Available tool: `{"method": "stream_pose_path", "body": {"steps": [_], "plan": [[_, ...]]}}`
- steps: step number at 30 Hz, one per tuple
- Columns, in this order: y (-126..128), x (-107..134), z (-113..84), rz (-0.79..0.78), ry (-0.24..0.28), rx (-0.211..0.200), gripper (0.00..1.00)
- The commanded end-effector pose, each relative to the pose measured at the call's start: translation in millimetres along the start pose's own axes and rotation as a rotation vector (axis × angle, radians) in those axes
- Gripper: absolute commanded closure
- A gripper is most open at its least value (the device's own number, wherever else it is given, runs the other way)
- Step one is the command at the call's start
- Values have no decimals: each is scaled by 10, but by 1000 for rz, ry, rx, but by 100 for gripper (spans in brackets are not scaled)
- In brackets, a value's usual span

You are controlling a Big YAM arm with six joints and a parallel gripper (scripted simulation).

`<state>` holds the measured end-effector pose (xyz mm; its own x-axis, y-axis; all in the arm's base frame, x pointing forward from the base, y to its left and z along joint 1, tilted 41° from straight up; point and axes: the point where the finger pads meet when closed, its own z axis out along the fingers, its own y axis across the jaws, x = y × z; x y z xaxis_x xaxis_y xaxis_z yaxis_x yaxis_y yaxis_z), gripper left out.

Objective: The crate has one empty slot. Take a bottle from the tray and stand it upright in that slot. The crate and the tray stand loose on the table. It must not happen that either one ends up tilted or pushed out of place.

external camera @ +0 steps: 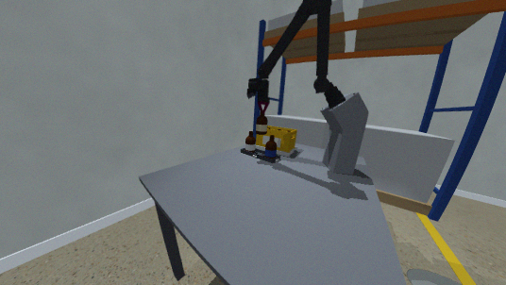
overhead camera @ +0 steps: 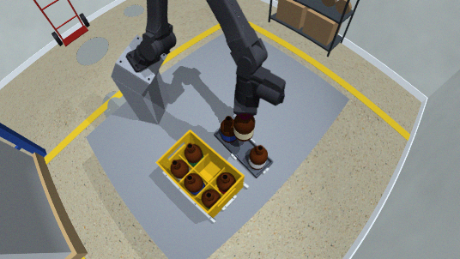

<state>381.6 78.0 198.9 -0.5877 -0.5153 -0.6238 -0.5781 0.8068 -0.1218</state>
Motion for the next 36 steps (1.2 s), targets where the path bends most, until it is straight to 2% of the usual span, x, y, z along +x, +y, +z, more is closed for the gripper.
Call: {"method": "stream_pose_path", "body": {"steps": [1, 13, 36], "plan": [[-138, -262, -278, -22, -60, 39, 100], [-139, -266, -352, -22, -60, 40, 100], [-140, -266, -357, -22, -60, 40, 100]]}}
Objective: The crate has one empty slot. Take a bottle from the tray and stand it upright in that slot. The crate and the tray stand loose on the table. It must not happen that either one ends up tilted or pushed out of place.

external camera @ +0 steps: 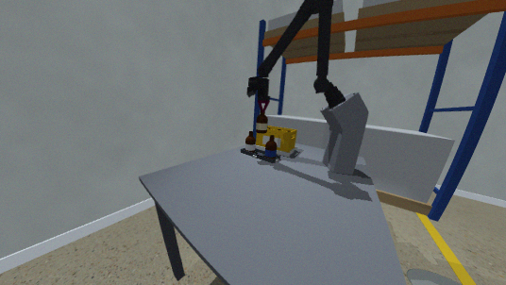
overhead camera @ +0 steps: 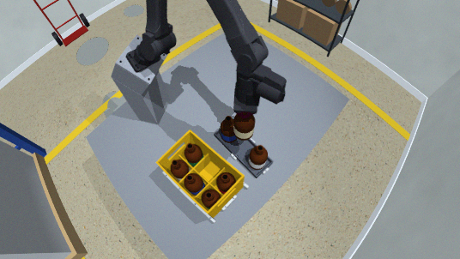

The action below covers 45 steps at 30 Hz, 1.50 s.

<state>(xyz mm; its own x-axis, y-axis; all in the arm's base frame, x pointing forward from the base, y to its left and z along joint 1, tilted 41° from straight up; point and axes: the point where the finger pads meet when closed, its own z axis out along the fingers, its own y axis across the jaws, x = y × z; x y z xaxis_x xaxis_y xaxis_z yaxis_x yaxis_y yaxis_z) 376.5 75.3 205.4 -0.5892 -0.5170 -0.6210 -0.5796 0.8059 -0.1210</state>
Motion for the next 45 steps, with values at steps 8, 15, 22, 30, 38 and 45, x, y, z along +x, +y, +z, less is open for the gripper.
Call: {"method": "stream_pose_path", "body": {"steps": [8, 15, 22, 30, 38, 45], "plan": [[-140, -268, -271, -22, -64, 42, 100], [-140, -268, -271, -22, -64, 42, 100], [-140, -268, -272, -22, -64, 42, 100], [-139, -269, -297, -22, -64, 42, 100], [-136, -270, -371, -22, -65, 42, 100], [-134, -270, -458, -23, -65, 43, 100]]}}
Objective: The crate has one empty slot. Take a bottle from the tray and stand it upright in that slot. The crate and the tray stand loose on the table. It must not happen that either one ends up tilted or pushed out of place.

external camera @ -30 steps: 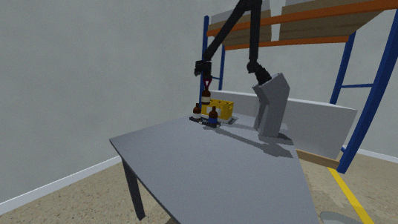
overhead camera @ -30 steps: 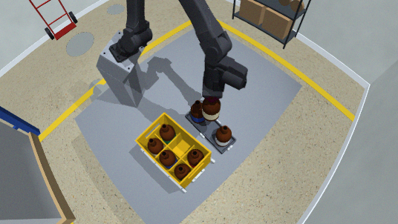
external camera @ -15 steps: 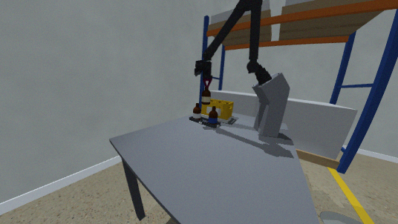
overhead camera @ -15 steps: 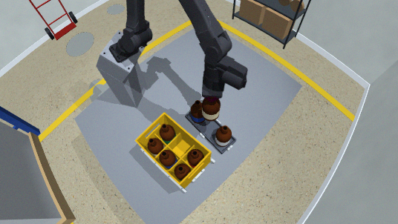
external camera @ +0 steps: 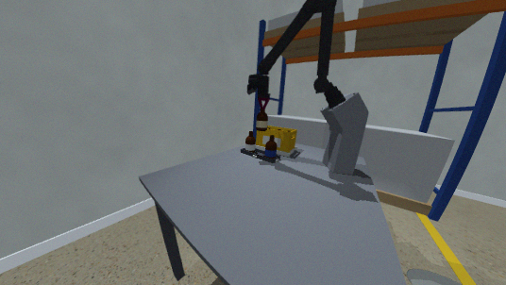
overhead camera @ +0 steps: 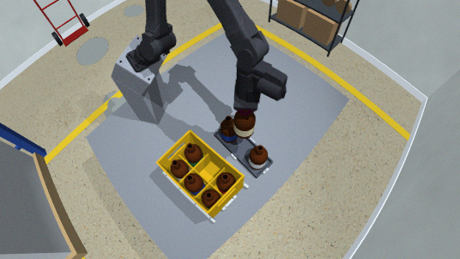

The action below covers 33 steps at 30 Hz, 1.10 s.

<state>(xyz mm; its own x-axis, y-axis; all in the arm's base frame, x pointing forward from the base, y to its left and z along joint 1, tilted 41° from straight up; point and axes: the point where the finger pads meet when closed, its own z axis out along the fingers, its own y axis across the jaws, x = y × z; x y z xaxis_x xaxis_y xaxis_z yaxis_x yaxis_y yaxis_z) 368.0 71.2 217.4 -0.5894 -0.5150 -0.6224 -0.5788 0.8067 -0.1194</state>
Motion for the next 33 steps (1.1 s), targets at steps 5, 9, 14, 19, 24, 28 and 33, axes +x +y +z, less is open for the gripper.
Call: {"method": "stream_pose_path", "body": {"steps": [5, 9, 14, 19, 24, 28, 33], "plan": [[-135, -268, -334, -25, -64, 43, 100], [-135, -267, -355, -25, -64, 44, 100], [-135, -267, -361, -25, -64, 44, 100], [-135, -267, -361, -25, -64, 44, 100], [-135, -267, -361, -25, -64, 44, 100], [-135, -267, -361, -25, -64, 44, 100], [-135, -267, -361, -25, -64, 44, 100]]}}
